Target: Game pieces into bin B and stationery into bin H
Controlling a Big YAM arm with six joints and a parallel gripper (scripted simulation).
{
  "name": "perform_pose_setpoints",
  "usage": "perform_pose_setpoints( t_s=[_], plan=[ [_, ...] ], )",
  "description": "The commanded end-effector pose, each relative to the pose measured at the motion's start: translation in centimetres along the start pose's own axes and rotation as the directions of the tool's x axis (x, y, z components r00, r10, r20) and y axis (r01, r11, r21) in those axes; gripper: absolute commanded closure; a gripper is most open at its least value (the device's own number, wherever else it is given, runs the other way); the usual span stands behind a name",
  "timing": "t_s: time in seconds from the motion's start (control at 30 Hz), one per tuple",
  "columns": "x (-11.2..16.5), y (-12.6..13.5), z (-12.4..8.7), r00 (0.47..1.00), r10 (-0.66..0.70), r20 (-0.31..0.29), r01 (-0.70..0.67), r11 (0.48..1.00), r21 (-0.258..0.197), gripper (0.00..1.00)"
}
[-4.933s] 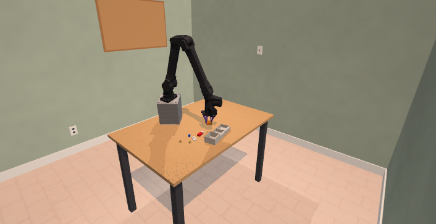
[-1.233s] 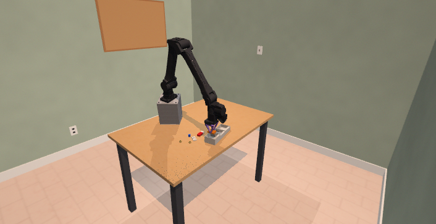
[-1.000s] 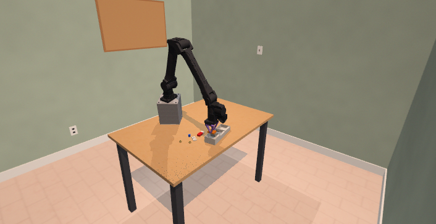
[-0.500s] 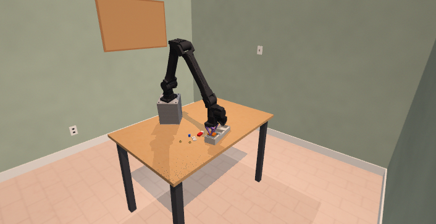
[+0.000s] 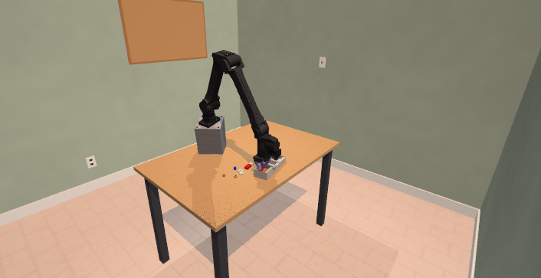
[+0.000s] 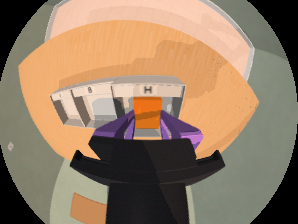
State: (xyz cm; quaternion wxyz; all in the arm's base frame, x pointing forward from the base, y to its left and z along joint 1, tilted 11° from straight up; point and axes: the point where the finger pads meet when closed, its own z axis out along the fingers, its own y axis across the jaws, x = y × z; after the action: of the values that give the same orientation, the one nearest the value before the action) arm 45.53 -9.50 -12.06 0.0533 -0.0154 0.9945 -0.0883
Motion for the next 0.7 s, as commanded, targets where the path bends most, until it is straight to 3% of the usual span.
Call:
perform_pose_setpoints(
  t_s=[0.0,0.47,0.5,0.67],
  plan=[
    [-1.72,-0.82,1.08,1.000,0.005,0.027,-0.005,1.000,0.002,0.66],
    [-1.42,-0.39,1.21,1.000,-0.002,0.007,0.002,1.000,-0.003,0.66],
    [-1.40,-0.39,1.20,1.000,-0.002,0.007,0.002,1.000,-0.003,0.55],
    [-1.39,-0.36,1.17,1.000,-0.002,0.007,0.002,1.000,-0.003,0.55]
  ],
)
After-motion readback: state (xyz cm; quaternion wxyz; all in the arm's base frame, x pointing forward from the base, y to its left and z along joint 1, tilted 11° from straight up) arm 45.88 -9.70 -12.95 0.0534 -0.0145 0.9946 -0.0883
